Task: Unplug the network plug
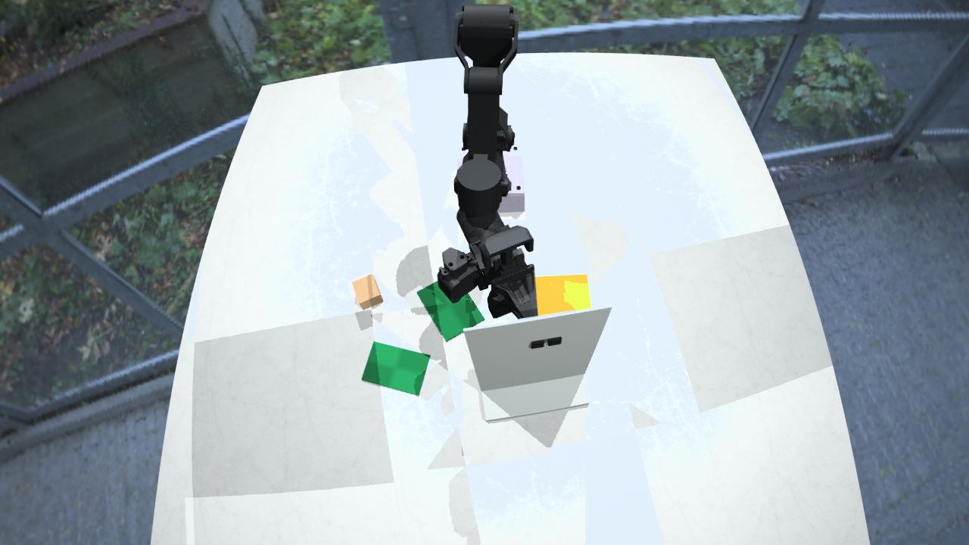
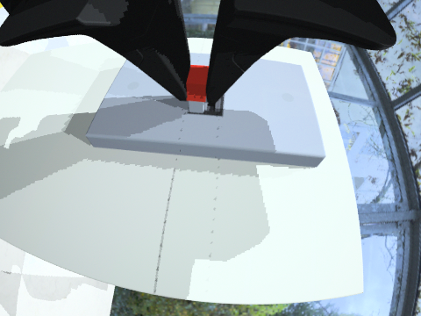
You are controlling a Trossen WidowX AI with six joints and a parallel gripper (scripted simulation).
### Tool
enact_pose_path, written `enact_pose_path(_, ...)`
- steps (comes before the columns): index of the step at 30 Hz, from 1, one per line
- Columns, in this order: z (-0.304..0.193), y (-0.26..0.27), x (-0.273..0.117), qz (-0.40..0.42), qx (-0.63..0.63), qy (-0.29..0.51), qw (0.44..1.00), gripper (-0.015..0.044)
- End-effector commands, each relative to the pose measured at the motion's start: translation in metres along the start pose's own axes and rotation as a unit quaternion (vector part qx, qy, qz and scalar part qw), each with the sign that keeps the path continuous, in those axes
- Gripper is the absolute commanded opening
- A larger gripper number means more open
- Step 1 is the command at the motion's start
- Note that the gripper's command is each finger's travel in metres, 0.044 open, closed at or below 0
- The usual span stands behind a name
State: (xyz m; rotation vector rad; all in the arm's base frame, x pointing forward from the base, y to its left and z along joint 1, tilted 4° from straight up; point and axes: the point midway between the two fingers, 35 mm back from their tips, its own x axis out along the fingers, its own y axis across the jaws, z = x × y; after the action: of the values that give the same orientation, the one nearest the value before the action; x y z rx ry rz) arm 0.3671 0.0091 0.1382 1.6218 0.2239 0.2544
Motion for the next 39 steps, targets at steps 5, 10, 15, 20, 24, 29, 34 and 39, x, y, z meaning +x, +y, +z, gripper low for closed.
enact_pose_path(5, 0.000, 0.000, 0.000, 0.000, 0.002, -0.001, 1.000, 0.0000)
enact_pose_path(10, 0.000, 0.000, -0.002, 0.000, 0.002, -0.001, 1.000, 0.0000)
enact_pose_path(15, -0.001, 0.000, -0.005, 0.000, 0.002, -0.001, 1.000, 0.0000)
enact_pose_path(20, -0.002, 0.000, -0.008, 0.000, 0.002, -0.001, 1.000, 0.0000)
enact_pose_path(24, -0.003, 0.000, -0.010, 0.000, 0.002, -0.001, 1.000, 0.0000)
enact_pose_path(29, -0.003, 0.000, -0.013, 0.000, 0.002, -0.002, 1.000, 0.0000)
enact_pose_path(34, -0.004, 0.000, -0.016, 0.000, 0.002, -0.002, 1.000, 0.0000)
enact_pose_path(39, -0.005, 0.000, -0.019, 0.000, 0.002, -0.002, 1.000, 0.0000)
